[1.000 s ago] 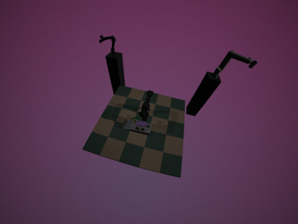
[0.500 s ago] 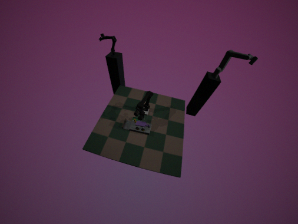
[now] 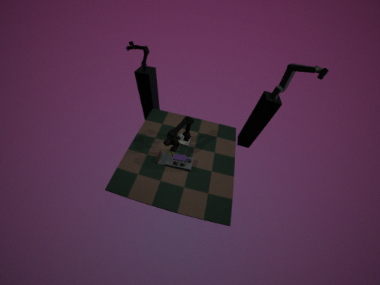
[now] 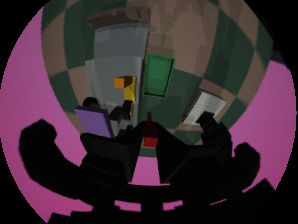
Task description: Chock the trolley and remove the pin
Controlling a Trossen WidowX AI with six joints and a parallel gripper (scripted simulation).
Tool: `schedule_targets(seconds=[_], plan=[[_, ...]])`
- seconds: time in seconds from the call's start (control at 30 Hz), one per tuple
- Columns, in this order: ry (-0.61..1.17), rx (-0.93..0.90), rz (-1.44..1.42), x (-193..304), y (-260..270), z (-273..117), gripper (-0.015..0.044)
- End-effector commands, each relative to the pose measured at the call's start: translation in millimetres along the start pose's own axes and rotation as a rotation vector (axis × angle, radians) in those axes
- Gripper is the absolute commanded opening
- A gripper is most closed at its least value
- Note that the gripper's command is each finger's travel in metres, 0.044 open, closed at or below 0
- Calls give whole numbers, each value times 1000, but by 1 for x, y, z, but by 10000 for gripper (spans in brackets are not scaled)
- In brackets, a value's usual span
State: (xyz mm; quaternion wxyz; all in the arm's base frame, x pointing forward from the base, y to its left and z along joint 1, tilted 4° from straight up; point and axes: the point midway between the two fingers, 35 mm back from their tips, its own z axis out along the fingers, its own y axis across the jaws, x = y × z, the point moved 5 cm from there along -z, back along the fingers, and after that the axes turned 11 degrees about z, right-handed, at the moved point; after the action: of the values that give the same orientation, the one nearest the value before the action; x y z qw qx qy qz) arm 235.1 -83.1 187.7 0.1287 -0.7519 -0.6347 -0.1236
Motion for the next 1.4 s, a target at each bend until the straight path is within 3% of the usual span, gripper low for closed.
schedule_targets(seconds=[0.0,0.47,1.37], plan=[[-5,-1,-5,-14,3,-3,0],[-15,-5,35,-46,8,-8,0],[-133,-113,860,-34,4,-6,0]])
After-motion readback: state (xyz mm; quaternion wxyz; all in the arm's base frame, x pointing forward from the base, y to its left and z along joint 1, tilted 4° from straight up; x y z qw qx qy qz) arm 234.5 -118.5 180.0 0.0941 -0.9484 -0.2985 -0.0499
